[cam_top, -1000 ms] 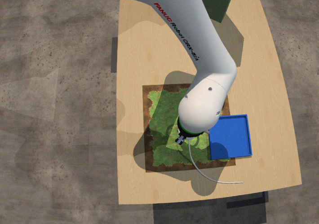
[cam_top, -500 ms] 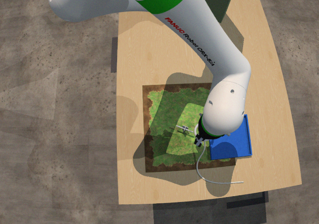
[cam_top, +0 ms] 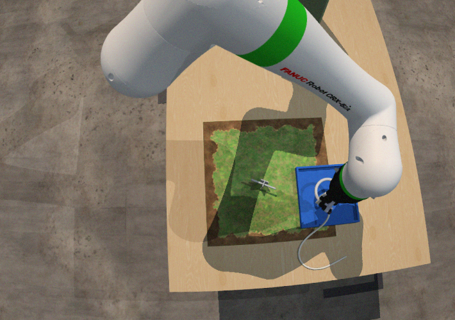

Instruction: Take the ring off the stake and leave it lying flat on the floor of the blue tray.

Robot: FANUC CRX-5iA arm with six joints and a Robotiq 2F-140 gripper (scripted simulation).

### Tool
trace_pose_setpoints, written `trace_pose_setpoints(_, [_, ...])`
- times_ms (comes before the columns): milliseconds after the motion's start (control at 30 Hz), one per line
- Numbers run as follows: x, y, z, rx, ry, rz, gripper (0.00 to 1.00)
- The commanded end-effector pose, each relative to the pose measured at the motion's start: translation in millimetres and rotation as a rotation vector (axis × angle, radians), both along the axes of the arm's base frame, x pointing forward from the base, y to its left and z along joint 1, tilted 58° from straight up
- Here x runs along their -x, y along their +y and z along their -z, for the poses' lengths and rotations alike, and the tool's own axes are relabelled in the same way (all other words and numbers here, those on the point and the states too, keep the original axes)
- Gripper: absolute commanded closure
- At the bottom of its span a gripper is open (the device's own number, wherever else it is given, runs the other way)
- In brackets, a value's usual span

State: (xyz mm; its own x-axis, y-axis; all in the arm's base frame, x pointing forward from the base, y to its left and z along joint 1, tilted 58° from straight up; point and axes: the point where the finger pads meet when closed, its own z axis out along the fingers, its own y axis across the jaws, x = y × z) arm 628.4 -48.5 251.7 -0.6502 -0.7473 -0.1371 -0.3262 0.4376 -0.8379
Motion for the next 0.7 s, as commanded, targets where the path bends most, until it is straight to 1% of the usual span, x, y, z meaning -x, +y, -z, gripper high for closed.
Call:
trace_pose_setpoints(0, [-5.3,9.8,2.8,0.0,-0.001,0.001,0.9])
trace_pose_setpoints(667, [-6.8,12.9,3.9,0.0,-0.001,0.001,0.9])
